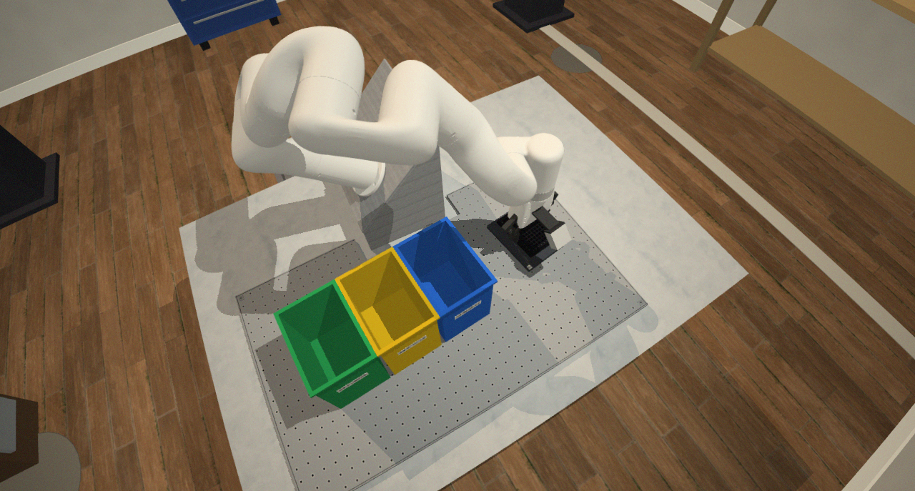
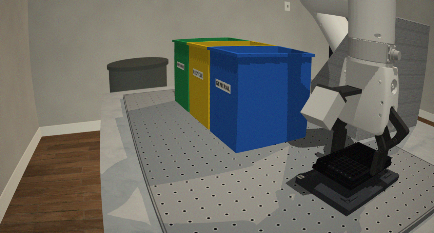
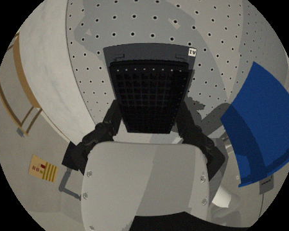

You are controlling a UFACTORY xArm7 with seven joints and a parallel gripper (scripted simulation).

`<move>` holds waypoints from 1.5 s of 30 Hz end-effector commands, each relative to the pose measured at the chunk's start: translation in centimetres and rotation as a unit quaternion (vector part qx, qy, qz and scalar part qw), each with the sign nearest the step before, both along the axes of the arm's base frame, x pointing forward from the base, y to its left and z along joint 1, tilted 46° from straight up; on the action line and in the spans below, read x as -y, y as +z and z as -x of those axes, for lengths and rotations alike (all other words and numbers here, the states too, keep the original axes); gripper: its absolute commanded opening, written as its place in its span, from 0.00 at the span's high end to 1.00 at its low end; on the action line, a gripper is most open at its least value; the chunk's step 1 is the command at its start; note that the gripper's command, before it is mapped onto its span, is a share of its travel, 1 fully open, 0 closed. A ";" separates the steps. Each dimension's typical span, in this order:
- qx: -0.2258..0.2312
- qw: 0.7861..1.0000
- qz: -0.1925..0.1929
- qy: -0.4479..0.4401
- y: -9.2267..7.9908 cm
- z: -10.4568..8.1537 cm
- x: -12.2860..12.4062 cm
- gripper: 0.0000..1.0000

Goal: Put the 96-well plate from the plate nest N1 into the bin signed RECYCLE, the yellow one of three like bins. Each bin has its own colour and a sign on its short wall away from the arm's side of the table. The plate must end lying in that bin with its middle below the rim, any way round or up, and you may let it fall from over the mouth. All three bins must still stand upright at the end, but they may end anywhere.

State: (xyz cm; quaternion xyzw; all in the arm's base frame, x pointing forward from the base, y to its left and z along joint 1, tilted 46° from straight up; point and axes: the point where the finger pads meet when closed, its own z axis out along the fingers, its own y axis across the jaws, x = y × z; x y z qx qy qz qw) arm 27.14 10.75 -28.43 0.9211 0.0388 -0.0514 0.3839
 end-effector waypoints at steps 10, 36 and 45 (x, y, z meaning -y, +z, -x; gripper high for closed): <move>0.001 1.000 -0.002 0.001 0.5 -0.1 -0.7 1.00; 0.001 1.000 -0.002 0.001 3.0 -0.4 -3.3 1.00; 0.001 1.000 -0.002 0.001 4.1 -0.5 -4.4 1.00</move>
